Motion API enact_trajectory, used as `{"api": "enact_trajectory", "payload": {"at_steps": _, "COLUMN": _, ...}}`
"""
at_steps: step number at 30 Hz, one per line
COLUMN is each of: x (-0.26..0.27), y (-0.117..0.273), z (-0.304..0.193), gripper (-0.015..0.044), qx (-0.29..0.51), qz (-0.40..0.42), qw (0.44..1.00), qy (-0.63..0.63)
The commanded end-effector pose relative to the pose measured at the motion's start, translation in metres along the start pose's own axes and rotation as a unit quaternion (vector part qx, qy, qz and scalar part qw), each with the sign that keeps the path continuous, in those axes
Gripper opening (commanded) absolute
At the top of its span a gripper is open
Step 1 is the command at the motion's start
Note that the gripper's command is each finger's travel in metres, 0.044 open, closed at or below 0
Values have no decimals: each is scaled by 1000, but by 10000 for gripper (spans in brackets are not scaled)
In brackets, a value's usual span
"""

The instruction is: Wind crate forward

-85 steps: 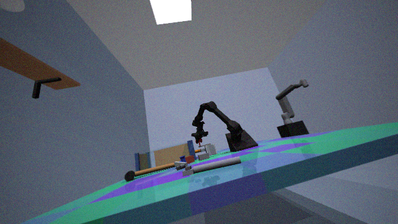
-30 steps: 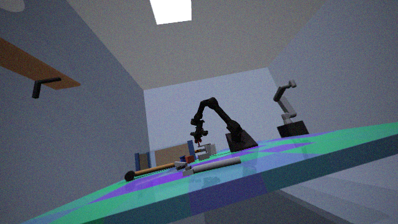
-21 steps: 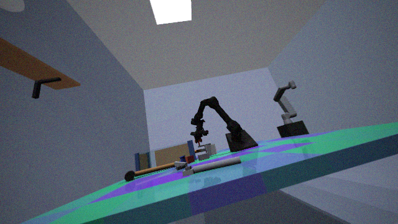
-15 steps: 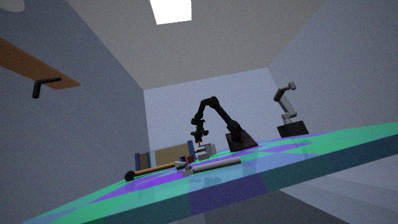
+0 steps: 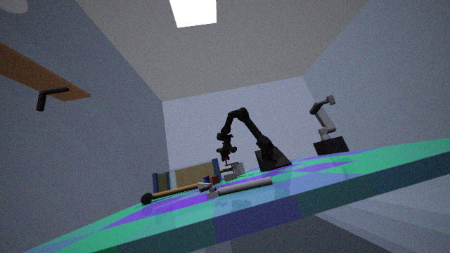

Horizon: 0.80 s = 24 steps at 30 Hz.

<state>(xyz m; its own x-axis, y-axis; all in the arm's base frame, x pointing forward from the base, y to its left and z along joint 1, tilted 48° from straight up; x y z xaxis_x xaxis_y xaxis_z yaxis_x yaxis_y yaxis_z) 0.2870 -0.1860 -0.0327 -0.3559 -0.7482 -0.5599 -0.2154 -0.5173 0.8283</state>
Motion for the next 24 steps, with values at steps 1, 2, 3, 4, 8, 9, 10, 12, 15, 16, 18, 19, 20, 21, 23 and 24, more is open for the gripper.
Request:
{"api": "enact_trajectory", "payload": {"at_steps": 1, "x": -5, "y": 2, "z": 13, "gripper": 0, "qx": -14, "qz": -7, "qw": 1000, "qy": -11}}
{"api": "enact_trajectory", "payload": {"at_steps": 2, "x": -6, "y": 3, "z": 14, "gripper": 0, "qx": -14, "qz": -7, "qw": 1000, "qy": -12}}
{"api": "enact_trajectory", "payload": {"at_steps": 3, "x": -6, "y": 3, "z": 15, "gripper": 0, "qx": -14, "qz": -7, "qw": 1000, "qy": -12}}
{"api": "enact_trajectory", "payload": {"at_steps": 4, "x": -6, "y": 4, "z": 16, "gripper": 0, "qx": -14, "qz": -7, "qw": 1000, "qy": -12}}
{"api": "enact_trajectory", "payload": {"at_steps": 8, "x": -8, "y": 6, "z": 19, "gripper": 0, "qx": -14, "qz": -7, "qw": 1000, "qy": -12}}
{"api": "enact_trajectory", "payload": {"at_steps": 9, "x": -8, "y": 6, "z": 20, "gripper": 0, "qx": -14, "qz": -7, "qw": 1000, "qy": -12}}
{"api": "enact_trajectory", "payload": {"at_steps": 10, "x": -9, "y": 6, "z": 21, "gripper": 0, "qx": -14, "qz": -7, "qw": 1000, "qy": -12}}
{"api": "enact_trajectory", "payload": {"at_steps": 12, "x": -9, "y": 7, "z": 23, "gripper": 0, "qx": -14, "qz": -7, "qw": 1000, "qy": -12}}
{"api": "enact_trajectory", "payload": {"at_steps": 15, "x": -10, "y": 9, "z": 26, "gripper": 0, "qx": -14, "qz": -7, "qw": 1000, "qy": -12}}
{"api": "enact_trajectory", "payload": {"at_steps": 16, "x": -10, "y": 9, "z": 27, "gripper": 0, "qx": -14, "qz": -7, "qw": 1000, "qy": -12}}
{"api": "enact_trajectory", "payload": {"at_steps": 18, "x": -11, "y": 10, "z": 29, "gripper": 0, "qx": -14, "qz": -7, "qw": 1000, "qy": -12}}
{"api": "enact_trajectory", "payload": {"at_steps": 19, "x": -11, "y": 11, "z": 30, "gripper": 0, "qx": -14, "qz": -7, "qw": 1000, "qy": -12}}
{"api": "enact_trajectory", "payload": {"at_steps": 20, "x": -11, "y": 11, "z": 31, "gripper": 0, "qx": -14, "qz": -7, "qw": 1000, "qy": -12}}
{"api": "enact_trajectory", "payload": {"at_steps": 21, "x": -11, "y": 12, "z": 32, "gripper": 0, "qx": -14, "qz": -7, "qw": 1000, "qy": -12}}
{"api": "enact_trajectory", "payload": {"at_steps": 23, "x": -12, "y": 13, "z": 33, "gripper": 0, "qx": -14, "qz": -7, "qw": 1000, "qy": -12}}
{"api": "enact_trajectory", "payload": {"at_steps": 24, "x": -12, "y": 13, "z": 35, "gripper": 0, "qx": -14, "qz": -7, "qw": 1000, "qy": -12}}
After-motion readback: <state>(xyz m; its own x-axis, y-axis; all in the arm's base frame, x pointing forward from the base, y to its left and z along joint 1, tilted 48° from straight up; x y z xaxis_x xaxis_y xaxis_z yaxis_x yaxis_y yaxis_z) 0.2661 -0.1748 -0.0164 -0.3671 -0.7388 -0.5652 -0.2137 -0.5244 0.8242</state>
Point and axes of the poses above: the point midway between the two fingers, 35 mm back from their tips, its own y axis back along the fingers, its own x axis across the jaws, z = x × y, the point moved 8 cm from there along y, back along the fingers, and after that the axes turned 8 degrees about y, right-handed, at the moved point
